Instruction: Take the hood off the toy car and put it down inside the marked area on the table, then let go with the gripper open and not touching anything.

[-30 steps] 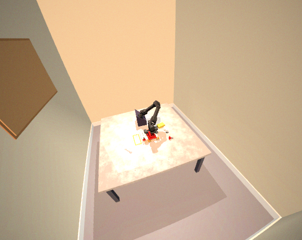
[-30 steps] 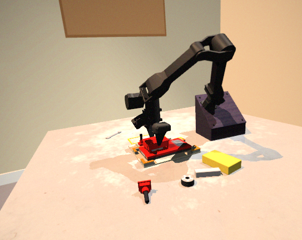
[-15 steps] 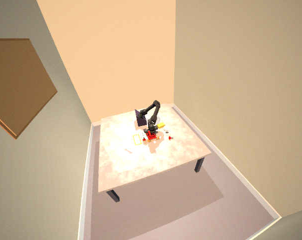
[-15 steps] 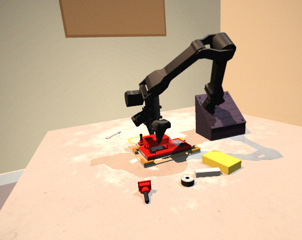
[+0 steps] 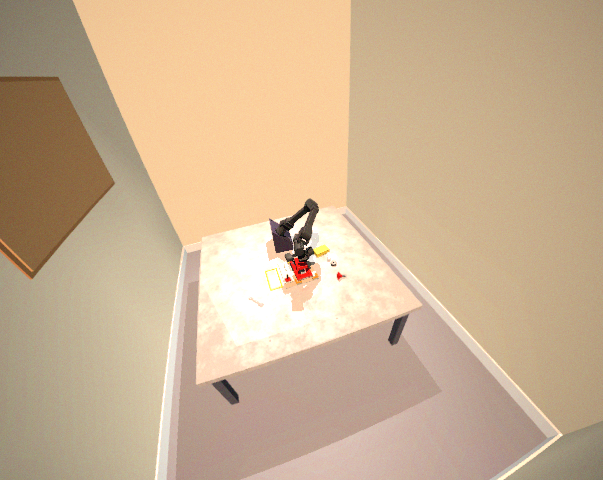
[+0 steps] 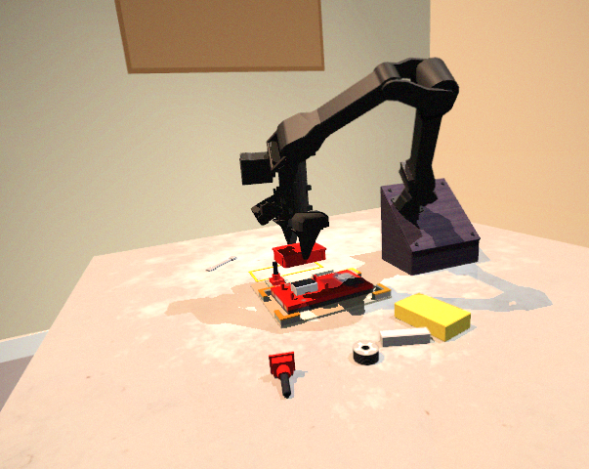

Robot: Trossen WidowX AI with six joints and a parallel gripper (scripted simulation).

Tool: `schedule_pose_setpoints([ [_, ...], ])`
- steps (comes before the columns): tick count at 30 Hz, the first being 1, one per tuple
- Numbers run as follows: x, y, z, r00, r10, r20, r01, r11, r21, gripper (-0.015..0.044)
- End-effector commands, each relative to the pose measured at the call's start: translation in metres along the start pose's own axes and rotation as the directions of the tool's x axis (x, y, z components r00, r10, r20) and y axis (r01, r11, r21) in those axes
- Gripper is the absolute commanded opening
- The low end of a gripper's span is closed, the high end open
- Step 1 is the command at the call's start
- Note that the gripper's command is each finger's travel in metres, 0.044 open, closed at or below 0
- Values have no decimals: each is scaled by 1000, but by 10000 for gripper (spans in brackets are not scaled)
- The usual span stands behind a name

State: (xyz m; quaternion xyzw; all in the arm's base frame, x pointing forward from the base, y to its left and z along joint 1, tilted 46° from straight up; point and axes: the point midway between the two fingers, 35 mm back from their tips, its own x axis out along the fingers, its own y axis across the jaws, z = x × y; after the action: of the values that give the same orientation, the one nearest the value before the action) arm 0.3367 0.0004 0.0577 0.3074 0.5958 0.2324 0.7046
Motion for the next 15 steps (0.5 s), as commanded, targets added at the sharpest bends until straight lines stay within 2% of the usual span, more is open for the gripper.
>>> schedule_pose_setpoints([
  [1, 0, -23, 1, 1000, -12, -4, 12, 1000, 10, 0],
  [15, -7, -114, -5, 1000, -28, -4, 28, 1000, 6, 0],
])
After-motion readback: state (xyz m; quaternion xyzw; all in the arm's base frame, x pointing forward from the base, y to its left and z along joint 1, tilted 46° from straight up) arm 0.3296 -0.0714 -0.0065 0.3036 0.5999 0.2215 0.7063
